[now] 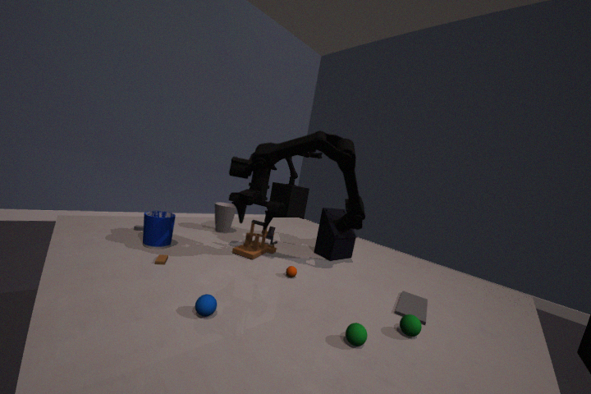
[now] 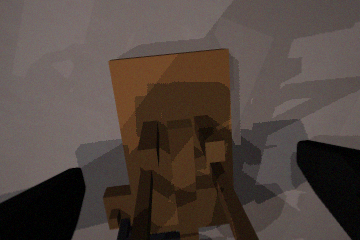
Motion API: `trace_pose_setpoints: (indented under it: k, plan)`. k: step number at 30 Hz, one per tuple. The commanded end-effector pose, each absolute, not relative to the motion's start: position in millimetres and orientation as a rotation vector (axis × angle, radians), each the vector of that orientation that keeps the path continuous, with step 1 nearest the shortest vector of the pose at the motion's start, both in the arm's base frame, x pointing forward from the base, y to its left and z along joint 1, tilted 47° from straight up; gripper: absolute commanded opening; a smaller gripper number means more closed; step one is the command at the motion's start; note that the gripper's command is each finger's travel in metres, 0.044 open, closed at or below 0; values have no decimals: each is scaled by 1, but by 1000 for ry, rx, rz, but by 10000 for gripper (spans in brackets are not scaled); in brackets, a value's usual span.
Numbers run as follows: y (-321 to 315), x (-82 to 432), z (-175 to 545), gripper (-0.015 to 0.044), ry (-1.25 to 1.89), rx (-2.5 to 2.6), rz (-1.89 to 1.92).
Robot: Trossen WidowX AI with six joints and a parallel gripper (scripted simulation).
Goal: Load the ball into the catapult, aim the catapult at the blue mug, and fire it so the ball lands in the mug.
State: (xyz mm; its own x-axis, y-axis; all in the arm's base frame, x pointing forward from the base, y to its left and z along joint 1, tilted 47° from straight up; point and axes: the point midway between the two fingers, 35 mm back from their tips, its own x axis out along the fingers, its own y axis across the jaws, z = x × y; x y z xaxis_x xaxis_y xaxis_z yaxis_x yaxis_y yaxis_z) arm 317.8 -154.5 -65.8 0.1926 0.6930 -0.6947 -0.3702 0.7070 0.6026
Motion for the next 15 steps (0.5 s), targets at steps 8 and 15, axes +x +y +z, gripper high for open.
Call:
trace_pose_setpoints:
  k: [8, 15]
  plan:
    - [-138, 321, -80, 440, 1158, 343, 771]
    - [-130, 323, -88, 440, 1158, 343, 771]
